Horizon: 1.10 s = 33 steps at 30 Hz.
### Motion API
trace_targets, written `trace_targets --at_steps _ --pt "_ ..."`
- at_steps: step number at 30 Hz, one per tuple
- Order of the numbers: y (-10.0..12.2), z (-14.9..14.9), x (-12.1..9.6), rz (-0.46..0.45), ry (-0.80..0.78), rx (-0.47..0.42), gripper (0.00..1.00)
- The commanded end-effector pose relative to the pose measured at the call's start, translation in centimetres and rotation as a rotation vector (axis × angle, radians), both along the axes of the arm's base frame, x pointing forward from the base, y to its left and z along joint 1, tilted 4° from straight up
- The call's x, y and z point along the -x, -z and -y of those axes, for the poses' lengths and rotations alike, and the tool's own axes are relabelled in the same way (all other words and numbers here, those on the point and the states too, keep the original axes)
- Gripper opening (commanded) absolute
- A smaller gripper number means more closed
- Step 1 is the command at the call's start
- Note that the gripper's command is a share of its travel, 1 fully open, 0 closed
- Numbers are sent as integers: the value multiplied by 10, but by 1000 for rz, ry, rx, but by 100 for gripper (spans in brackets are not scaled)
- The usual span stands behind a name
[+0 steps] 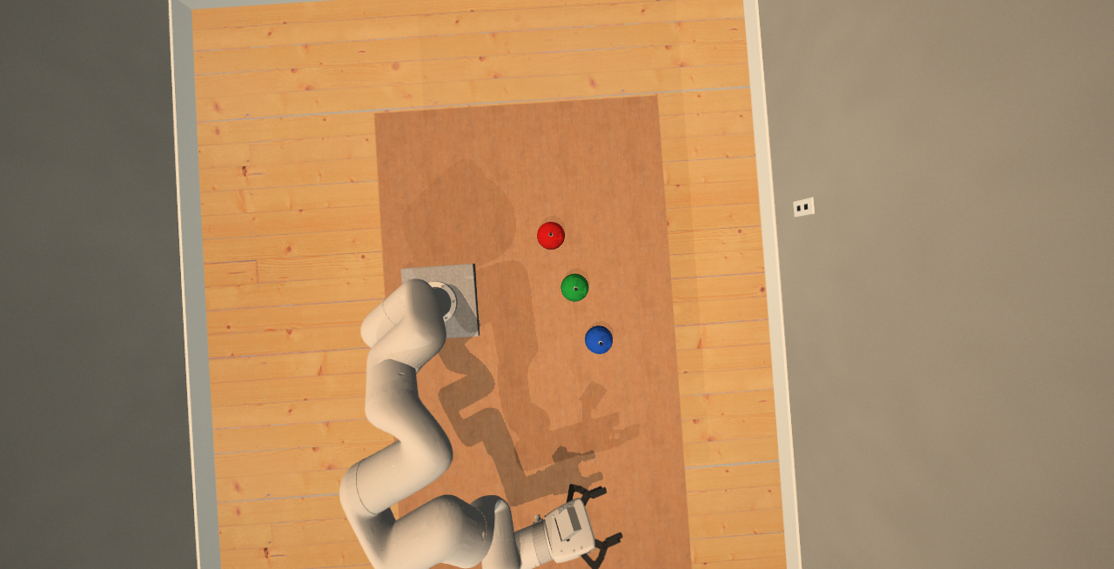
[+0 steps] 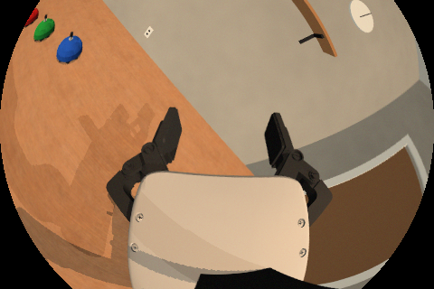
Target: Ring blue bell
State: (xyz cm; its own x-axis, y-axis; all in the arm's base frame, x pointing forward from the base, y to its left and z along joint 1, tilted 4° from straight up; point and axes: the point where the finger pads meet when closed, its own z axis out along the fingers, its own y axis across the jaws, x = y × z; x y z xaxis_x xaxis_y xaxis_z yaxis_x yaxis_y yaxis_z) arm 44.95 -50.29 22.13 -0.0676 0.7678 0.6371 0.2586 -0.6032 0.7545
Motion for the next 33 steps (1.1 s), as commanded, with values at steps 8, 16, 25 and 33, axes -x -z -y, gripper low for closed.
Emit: trace_targets --at_steps 8,16,25,33 --pt "-3 0 0 3 -1 4 100" --pt "-3 0 0 3 -1 4 100" --pt "16 -39 -18 -113 -86 -21 100" --pt "64 -146 -40 -462 -307 -22 100"
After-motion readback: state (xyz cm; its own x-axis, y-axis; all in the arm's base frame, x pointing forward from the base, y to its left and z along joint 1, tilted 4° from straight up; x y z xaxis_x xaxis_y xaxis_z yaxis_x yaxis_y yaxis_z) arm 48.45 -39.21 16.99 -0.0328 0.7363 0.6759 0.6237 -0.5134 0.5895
